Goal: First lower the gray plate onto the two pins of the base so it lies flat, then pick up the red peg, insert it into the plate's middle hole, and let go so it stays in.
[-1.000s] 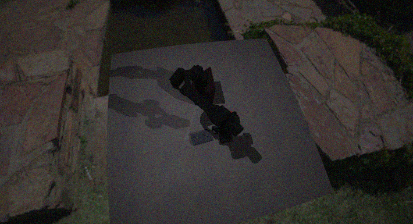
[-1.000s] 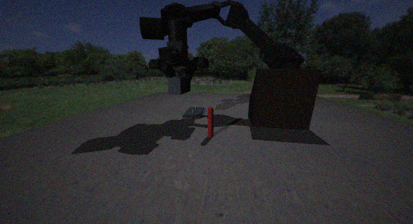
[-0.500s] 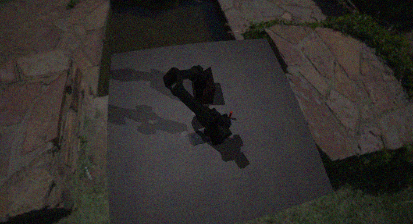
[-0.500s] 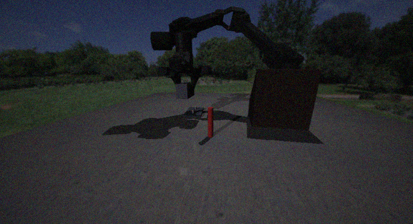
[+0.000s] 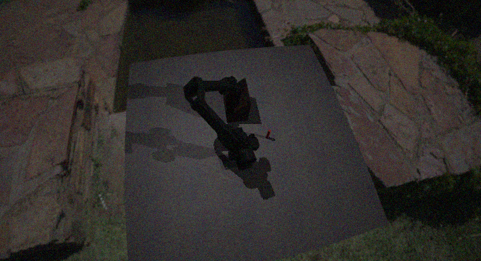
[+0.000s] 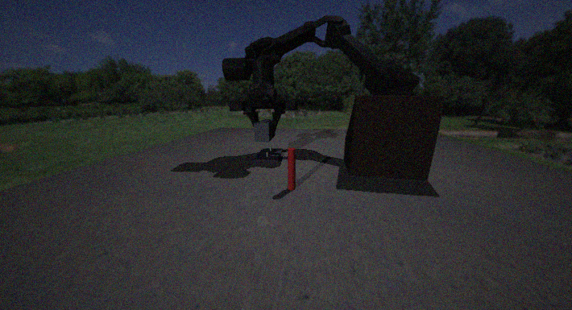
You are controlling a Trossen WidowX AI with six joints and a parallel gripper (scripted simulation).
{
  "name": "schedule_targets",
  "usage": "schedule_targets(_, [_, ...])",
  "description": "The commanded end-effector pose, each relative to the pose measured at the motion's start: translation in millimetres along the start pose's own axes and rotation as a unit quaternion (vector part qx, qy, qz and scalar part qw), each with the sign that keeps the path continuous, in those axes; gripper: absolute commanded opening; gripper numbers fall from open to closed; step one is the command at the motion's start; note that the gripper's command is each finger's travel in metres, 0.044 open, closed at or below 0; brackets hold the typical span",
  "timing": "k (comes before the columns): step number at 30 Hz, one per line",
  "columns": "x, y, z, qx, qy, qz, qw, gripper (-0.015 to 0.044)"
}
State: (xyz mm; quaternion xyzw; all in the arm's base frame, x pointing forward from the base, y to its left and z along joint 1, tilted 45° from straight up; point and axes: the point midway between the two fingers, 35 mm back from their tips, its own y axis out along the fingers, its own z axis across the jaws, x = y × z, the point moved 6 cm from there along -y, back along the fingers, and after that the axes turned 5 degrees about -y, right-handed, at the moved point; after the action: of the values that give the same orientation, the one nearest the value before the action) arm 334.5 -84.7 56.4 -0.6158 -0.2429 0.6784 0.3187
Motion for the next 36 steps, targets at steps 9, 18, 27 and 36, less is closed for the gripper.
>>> schedule_targets(9, [-12.8,6.1,7.1,0.000,-0.009,0.007,1.000,0.0000])
schedule_targets(18, [-12.9,6.1,7.1,0.000,-0.009,0.007,1.000,0.0000])
schedule_targets(27, [-13.5,6.1,6.9,0.000,-0.009,0.007,1.000,0.0000])
schedule_targets(36, [-14.2,10.8,6.7,0.000,-0.009,0.007,1.000,0.0000])
